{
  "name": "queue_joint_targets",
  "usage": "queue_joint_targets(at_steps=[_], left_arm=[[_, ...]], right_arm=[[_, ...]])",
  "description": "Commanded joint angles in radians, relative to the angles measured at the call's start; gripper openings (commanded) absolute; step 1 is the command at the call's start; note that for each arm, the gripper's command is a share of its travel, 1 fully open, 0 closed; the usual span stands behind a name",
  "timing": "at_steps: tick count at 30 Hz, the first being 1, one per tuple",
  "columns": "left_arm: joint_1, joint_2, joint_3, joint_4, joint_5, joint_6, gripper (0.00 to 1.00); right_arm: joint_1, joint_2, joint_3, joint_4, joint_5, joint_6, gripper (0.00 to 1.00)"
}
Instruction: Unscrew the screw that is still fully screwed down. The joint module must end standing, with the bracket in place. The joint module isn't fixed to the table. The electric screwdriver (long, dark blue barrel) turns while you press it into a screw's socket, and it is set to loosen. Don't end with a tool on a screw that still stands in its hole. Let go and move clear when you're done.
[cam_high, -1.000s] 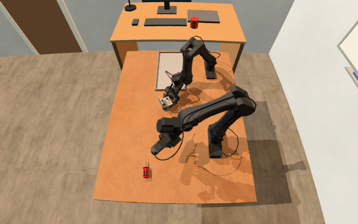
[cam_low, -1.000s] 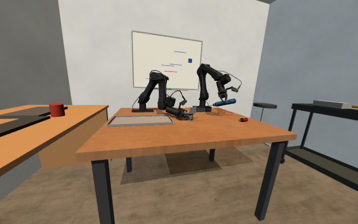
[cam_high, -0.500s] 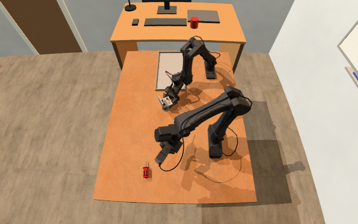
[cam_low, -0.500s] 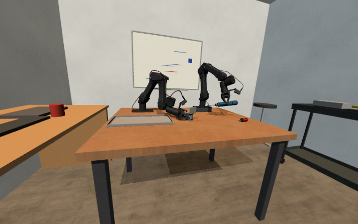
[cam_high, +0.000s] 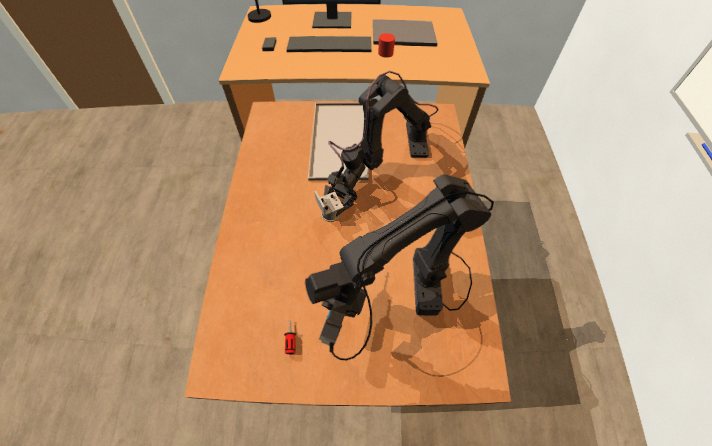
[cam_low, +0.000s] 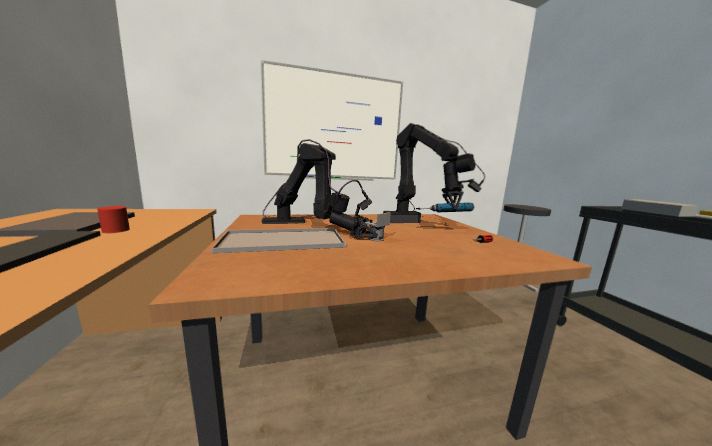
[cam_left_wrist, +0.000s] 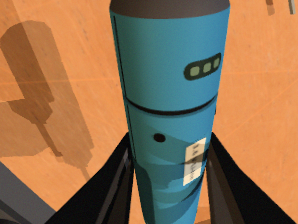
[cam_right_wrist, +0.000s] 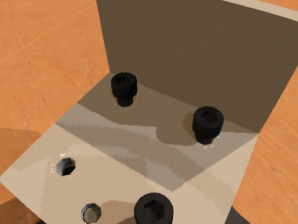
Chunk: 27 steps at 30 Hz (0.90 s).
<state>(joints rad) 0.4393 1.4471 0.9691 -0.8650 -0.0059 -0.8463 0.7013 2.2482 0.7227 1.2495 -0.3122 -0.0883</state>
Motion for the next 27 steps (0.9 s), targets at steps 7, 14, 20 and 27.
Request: queue_joint_targets(at_steps=[7, 14, 20, 27], left_arm=[[0.103, 0.035, 0.111, -0.102, 0.003, -0.085, 0.42], [0.138, 0.089, 0.132, -0.139, 0.002, -0.112, 0.42], [0.209, 0.142, 0.173, -0.208, 0.006, -0.164, 0.42], [0.237, 0.139, 0.197, -0.245, 0.008, -0.188, 0.42]], right_arm=[[0.006, 0.011, -0.016, -0.02, -0.007, 0.008, 0.59], [0.006, 0.011, -0.016, -0.02, -0.007, 0.008, 0.59], [0.006, 0.011, -0.016, -0.02, -0.007, 0.008, 0.59], [0.006, 0.011, -0.016, -0.02, -0.007, 0.008, 0.59]])
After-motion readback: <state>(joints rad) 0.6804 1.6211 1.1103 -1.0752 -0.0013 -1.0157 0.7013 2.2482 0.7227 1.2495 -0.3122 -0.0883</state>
